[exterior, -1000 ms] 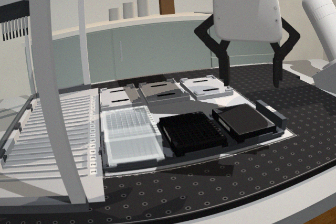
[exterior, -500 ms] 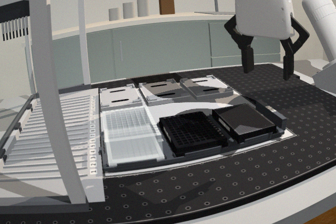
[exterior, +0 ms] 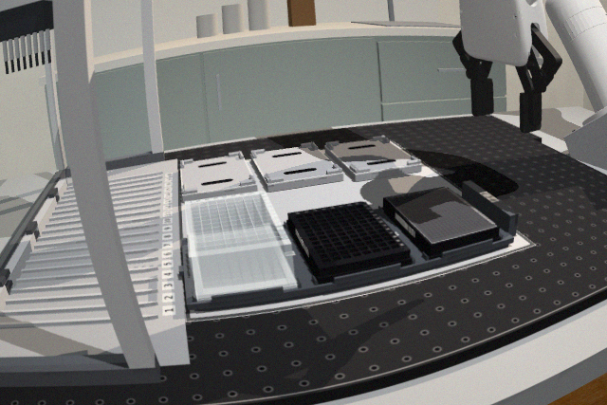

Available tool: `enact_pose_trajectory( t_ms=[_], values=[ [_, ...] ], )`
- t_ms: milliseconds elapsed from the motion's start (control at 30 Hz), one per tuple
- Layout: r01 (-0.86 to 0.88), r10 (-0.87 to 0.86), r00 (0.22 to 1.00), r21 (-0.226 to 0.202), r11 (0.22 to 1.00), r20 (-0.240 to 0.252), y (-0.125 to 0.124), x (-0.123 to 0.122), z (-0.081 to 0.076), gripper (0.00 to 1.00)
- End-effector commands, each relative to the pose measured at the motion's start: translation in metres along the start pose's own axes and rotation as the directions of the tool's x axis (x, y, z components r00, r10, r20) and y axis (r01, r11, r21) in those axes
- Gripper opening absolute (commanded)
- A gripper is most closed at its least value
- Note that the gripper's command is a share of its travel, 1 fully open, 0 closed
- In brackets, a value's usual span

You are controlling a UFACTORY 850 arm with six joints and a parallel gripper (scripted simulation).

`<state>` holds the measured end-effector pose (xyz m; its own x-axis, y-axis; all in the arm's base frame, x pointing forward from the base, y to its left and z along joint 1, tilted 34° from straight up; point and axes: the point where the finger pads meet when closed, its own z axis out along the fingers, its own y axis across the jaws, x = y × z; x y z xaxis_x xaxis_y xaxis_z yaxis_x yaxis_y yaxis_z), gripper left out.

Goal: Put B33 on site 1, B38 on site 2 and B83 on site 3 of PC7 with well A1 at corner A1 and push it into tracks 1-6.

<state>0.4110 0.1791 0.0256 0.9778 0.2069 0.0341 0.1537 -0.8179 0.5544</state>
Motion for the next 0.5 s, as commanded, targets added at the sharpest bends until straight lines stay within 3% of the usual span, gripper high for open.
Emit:
enact_pose_trajectory(
  t_ms=[0,467],
  values=[
    [-0.141,0.141,0.99,0.002,0.99,-0.019,0.0078,-0.0183,-0.0006,0.82],
    [-0.178,0.178,0.984,0.003,0.984,-0.019,0.0078,-0.0184,-0.0006,0.82]
  ],
)
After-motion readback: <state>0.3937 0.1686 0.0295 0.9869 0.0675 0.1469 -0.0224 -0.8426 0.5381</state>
